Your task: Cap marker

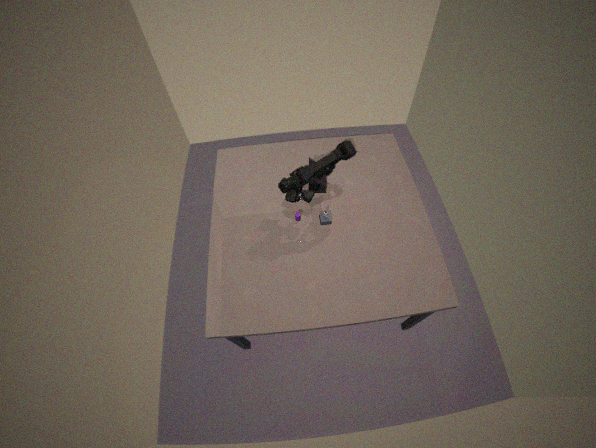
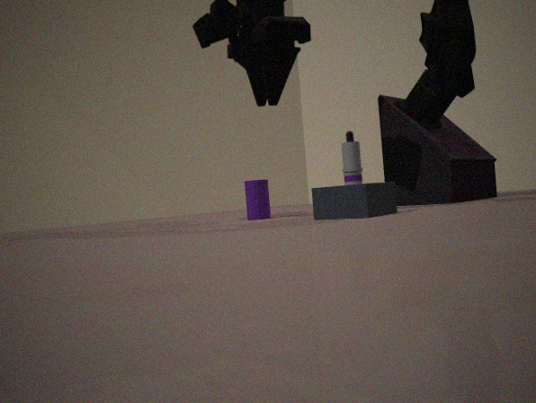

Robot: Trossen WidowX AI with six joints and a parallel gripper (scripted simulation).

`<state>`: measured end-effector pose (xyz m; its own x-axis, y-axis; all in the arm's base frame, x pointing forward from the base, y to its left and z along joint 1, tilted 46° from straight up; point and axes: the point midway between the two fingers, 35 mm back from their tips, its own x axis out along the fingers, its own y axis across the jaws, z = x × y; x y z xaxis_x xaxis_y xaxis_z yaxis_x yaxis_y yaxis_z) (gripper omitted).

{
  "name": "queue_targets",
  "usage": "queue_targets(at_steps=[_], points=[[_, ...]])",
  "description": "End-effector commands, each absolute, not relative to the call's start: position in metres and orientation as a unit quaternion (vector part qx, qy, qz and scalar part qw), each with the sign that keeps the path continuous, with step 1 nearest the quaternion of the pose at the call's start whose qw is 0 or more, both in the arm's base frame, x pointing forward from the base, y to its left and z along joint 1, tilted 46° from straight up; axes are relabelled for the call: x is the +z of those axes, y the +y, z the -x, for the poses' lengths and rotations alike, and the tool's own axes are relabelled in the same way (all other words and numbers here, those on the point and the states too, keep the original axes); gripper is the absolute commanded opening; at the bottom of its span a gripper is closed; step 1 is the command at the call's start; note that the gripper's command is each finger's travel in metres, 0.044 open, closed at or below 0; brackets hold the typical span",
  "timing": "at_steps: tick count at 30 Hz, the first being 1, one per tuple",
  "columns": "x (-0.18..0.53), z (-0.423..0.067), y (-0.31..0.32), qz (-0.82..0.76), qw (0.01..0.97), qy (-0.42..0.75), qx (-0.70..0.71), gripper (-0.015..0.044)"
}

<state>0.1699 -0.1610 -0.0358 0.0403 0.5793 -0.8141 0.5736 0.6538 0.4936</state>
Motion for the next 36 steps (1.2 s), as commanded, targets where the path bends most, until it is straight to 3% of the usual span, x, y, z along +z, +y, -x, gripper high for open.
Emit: queue_targets(at_steps=[1,36], points=[[-0.057,-0.212,-0.142,-0.345,0.682,0.617,0.187,0.0250],[-0.095,-0.224,-0.101,-0.346,0.681,0.617,0.188,0.0250]])
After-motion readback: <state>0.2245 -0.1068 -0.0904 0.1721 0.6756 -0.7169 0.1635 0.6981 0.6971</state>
